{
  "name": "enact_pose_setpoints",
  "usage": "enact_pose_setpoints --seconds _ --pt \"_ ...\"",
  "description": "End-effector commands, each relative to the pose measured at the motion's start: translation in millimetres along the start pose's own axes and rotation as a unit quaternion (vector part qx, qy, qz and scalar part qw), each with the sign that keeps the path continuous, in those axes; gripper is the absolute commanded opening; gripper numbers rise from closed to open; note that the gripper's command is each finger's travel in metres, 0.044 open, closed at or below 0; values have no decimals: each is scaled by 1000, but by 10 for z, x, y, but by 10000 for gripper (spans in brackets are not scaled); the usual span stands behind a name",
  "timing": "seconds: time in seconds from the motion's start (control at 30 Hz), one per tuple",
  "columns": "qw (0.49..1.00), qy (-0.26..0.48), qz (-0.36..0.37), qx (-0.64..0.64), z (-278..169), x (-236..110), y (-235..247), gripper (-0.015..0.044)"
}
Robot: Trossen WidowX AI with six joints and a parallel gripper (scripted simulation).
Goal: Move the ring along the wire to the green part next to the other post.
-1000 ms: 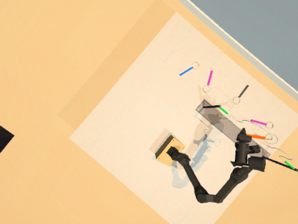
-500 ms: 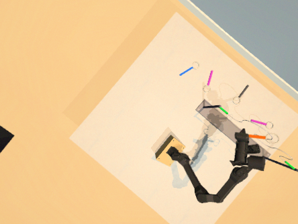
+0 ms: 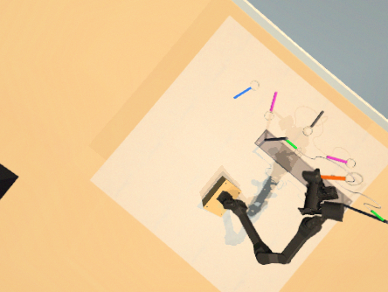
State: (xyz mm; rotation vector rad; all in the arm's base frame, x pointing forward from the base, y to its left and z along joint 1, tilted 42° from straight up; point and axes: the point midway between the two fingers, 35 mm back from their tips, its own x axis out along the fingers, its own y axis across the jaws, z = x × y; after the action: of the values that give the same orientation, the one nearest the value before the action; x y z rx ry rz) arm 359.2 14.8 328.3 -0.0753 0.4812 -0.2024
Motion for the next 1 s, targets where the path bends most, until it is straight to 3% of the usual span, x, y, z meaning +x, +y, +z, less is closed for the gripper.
enact_pose_setpoints --seconds 0.0,0.97 --pt "1000 -5 -13 -27 4 0 -4 -150" --pt "978 -25 -99 -183 29 3 -125 -150"
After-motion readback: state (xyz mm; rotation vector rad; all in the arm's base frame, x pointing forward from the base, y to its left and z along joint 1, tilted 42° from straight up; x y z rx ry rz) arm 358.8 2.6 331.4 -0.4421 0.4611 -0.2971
